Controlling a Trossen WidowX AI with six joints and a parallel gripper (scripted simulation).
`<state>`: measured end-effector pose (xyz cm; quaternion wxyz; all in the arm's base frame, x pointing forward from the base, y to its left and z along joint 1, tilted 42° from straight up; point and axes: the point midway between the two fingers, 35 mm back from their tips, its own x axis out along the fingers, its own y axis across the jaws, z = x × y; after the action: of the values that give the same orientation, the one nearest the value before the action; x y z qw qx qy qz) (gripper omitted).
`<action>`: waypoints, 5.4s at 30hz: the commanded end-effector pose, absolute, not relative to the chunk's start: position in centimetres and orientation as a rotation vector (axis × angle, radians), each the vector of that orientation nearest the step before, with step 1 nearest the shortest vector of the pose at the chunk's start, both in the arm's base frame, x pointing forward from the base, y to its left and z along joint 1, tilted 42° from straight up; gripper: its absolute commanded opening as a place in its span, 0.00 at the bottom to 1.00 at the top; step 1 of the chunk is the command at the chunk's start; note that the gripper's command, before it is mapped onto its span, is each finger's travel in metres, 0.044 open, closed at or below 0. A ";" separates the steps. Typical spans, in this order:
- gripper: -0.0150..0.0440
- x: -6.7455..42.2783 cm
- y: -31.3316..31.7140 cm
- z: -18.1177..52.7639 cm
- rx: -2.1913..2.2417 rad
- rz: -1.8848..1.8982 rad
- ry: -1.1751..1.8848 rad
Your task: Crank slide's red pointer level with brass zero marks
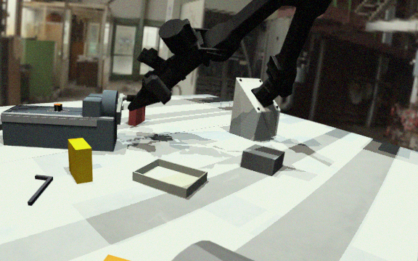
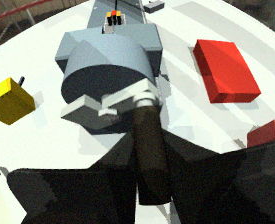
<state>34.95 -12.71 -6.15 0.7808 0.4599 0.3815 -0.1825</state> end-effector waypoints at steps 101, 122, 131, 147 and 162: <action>0.25 35.9 -9.7 -8.8 0.995 -0.404 0.839; 0.25 35.8 -9.8 -8.8 0.991 -0.406 0.838; 0.52 35.8 -9.8 -8.8 0.991 -0.406 0.838; 1.00 35.7 -11.0 -7.5 0.990 -0.406 0.838; 1.00 34.8 -16.9 -1.5 0.987 -0.416 0.843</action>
<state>34.53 -14.73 -3.97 0.7689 0.4597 0.3998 -0.1939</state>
